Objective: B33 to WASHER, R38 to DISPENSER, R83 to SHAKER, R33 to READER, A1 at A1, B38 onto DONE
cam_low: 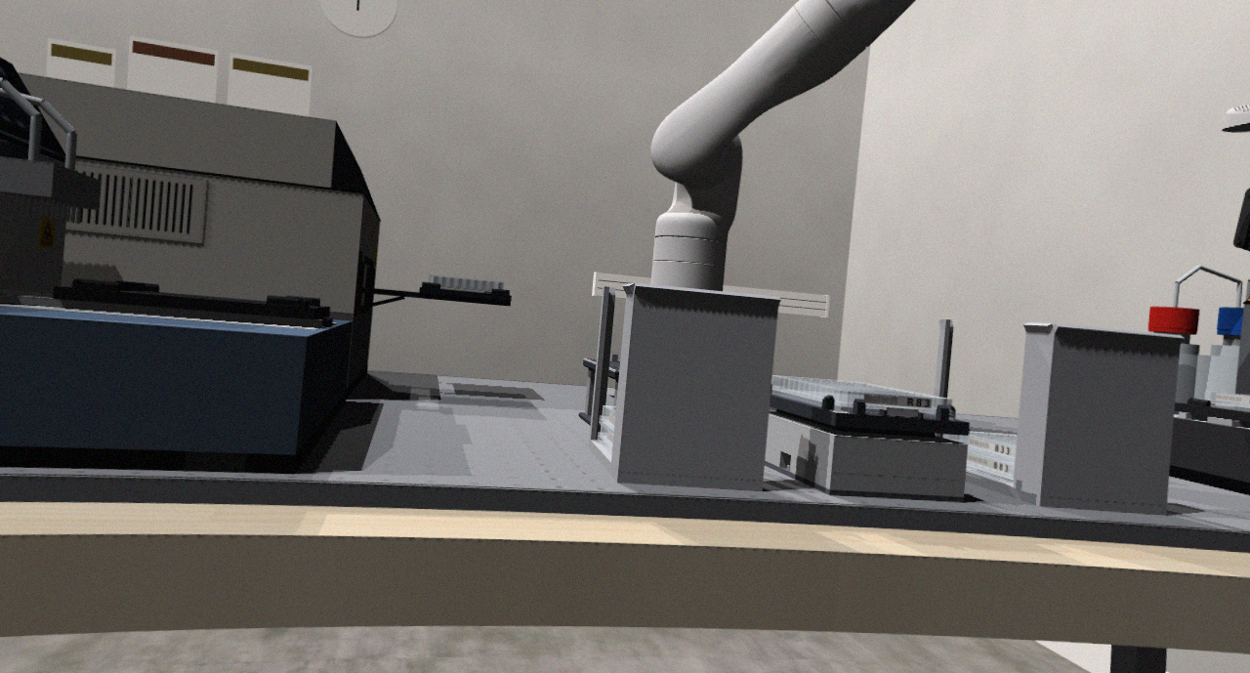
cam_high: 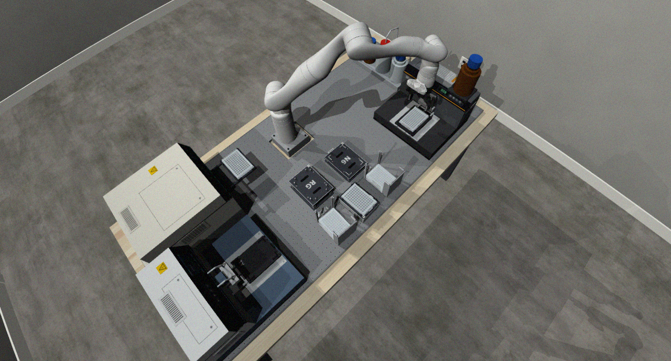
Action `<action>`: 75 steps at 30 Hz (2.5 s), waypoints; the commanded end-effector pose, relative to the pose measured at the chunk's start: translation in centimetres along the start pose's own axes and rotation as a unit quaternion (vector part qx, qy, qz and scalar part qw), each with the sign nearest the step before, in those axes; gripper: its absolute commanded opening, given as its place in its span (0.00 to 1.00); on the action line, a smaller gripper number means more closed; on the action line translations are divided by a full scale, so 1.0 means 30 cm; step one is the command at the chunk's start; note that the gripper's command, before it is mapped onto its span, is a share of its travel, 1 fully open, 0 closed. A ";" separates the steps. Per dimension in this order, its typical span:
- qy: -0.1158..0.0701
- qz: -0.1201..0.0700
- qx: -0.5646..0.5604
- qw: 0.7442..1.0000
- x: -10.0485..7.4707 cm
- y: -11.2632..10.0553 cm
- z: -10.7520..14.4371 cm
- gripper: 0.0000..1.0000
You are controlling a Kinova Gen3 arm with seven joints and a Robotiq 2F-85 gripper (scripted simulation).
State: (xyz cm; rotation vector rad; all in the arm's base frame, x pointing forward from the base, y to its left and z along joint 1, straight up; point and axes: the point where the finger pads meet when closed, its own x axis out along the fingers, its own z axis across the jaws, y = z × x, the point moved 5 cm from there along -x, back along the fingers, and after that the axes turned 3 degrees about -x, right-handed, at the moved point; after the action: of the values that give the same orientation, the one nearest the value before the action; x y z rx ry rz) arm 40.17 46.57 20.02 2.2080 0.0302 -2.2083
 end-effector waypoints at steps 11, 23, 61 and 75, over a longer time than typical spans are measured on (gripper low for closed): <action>0.001 -0.001 0.000 1.000 -0.057 -0.001 -0.001 1.00; 0.001 -0.001 0.000 1.000 -0.104 -0.001 -0.001 1.00; 0.001 -0.001 0.223 0.975 -0.103 0.287 0.008 1.00; 0.001 -0.001 0.332 0.943 -0.102 0.442 0.014 1.00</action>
State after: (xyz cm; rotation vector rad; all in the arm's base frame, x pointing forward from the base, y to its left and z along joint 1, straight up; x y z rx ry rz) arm 40.12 34.41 22.96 2.4619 -0.8026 -2.4724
